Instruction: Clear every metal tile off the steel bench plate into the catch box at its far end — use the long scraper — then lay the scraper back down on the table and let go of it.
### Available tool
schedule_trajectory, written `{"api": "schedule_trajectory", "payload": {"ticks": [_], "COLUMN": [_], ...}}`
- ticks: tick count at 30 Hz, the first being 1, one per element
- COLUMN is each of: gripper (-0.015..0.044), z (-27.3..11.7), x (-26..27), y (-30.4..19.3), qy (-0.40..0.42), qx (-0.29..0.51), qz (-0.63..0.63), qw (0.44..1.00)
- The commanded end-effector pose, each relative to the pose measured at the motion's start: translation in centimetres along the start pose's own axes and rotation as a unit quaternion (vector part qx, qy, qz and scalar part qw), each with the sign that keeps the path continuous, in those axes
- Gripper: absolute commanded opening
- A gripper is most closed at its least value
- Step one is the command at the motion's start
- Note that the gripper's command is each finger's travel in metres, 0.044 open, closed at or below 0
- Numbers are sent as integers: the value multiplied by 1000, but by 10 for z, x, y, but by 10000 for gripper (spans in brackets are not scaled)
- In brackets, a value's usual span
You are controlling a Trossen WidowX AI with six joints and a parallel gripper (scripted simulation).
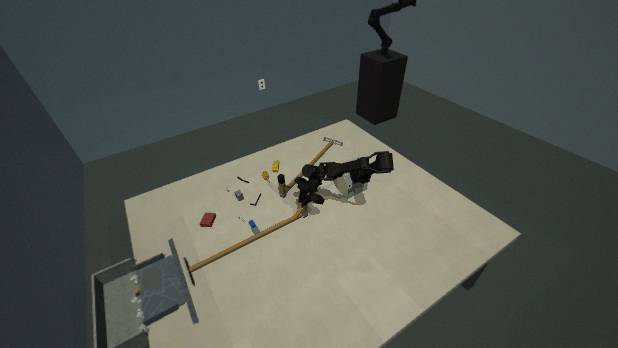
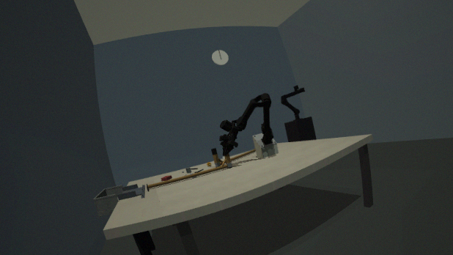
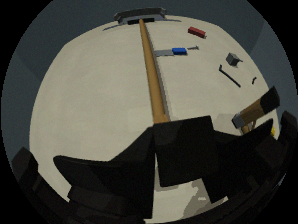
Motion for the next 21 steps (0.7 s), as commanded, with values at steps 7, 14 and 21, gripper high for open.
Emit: {"api": "schedule_trajectory", "payload": {"ticks": [7,14,21], "gripper": [0,0,0], "z": [10,17,25], "x": [2,4,7], "y": [16,24,32], "qy": [-1,-1,-1], "qx": [-7,-8,-9], "qz": [0,0,1], "qw": [1000,1000,1000]}}
Point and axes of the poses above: the point midway between the two fingers, 35 mm back from their tips, its own z axis out along the fingers, its own x axis across the jaws, y = z × x, the point moved 9 cm from there along -z, back along the fingers, and after that the axes turned 14 degrees about z, right-handed, at the moved point
